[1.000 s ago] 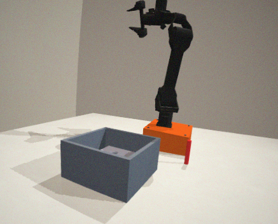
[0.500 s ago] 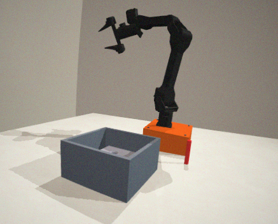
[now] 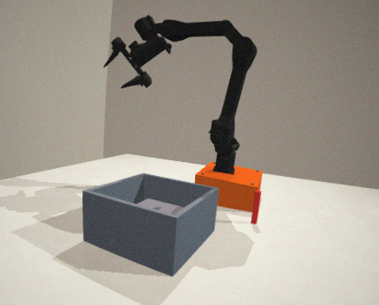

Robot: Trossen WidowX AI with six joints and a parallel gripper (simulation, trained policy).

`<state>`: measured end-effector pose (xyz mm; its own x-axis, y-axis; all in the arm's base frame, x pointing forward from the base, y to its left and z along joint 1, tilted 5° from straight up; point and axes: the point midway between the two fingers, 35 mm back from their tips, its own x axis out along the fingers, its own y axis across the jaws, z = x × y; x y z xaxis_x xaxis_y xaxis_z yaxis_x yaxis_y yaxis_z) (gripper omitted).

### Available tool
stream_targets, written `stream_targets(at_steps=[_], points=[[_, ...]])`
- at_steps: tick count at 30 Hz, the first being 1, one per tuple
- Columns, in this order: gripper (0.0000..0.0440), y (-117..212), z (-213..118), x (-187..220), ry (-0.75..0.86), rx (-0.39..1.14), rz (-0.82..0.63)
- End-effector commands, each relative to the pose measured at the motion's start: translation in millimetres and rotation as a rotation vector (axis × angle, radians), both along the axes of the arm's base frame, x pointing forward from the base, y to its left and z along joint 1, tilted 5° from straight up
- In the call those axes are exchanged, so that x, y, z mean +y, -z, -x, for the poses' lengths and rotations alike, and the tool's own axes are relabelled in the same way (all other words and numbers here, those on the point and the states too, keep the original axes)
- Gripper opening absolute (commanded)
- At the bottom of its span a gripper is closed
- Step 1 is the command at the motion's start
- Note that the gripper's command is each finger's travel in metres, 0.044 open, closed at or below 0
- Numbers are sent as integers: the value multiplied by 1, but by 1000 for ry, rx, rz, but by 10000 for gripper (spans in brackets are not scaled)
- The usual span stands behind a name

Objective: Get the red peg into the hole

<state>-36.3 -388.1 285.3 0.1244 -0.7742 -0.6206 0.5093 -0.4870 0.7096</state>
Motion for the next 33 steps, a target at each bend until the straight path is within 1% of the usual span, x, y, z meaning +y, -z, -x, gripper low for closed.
stream_targets(at_steps=[1,8,16,25,33], points=[[440,14,-25,3,-54,33,-58],[440,39,-89,20,-211,123,-170],[440,59,-157,54,-410,242,-258],[440,73,-221,108,-645,376,-316],[440,83,-265,165,-852,488,-347]])
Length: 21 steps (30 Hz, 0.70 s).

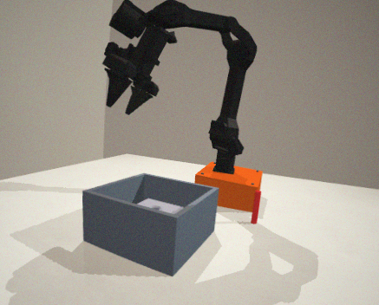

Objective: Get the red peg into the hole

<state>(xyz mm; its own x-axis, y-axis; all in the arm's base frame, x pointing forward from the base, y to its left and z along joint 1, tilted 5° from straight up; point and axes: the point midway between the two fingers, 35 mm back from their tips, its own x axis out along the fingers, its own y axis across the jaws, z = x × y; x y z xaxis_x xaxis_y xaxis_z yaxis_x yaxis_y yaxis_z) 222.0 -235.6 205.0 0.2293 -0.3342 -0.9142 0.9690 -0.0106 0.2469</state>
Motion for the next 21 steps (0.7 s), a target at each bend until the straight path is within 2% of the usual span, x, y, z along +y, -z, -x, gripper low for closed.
stream_targets(at_steps=[1,11,21], points=[[440,4,-11,20,-71,35,-12],[440,16,-42,101,-310,145,-62],[440,31,-44,181,-490,273,-113]])
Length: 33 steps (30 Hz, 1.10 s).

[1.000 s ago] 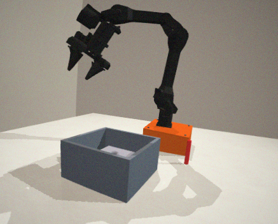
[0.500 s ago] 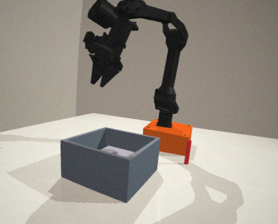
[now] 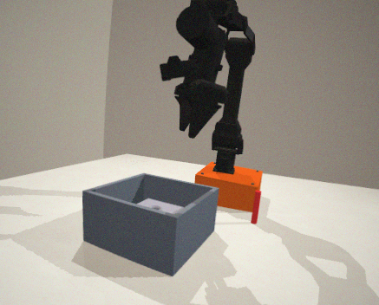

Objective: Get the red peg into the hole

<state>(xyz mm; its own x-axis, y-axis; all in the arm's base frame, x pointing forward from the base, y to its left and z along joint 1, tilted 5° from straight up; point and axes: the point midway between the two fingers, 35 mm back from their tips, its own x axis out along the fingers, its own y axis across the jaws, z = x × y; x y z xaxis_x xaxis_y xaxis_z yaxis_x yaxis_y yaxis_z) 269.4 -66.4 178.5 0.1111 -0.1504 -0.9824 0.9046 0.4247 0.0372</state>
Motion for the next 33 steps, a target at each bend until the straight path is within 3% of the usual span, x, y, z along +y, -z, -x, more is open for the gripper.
stream_targets(at_steps=[1,18,33], points=[[440,6,4,20,-36,45,-6],[440,42,49,123,-187,285,-6],[440,94,74,165,-279,346,51]])
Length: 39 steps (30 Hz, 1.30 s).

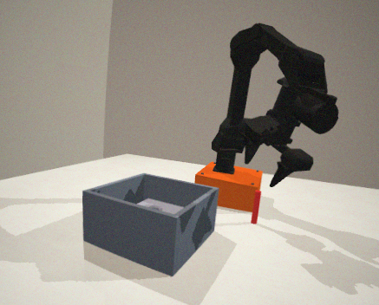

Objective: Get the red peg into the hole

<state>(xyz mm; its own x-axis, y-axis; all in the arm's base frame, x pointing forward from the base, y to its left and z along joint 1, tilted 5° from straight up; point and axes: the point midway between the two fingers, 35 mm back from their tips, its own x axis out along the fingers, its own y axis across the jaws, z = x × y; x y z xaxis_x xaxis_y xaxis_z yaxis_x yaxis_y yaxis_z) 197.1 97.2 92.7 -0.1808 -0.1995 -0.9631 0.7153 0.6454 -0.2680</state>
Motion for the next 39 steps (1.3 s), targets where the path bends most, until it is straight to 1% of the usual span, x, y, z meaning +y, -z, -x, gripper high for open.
stream_targets(at_steps=[1,17,19,21,26,33,35,39], points=[[440,12,2,3,-14,-2,14],[439,82,2,7,-95,-73,31],[426,88,3,6,-103,-72,32],[385,94,5,5,-107,-68,32],[254,107,9,2,-109,-46,38],[70,111,14,-1,-108,-7,53],[25,111,15,-2,-109,5,61],[10,97,6,-6,-118,-26,86]])
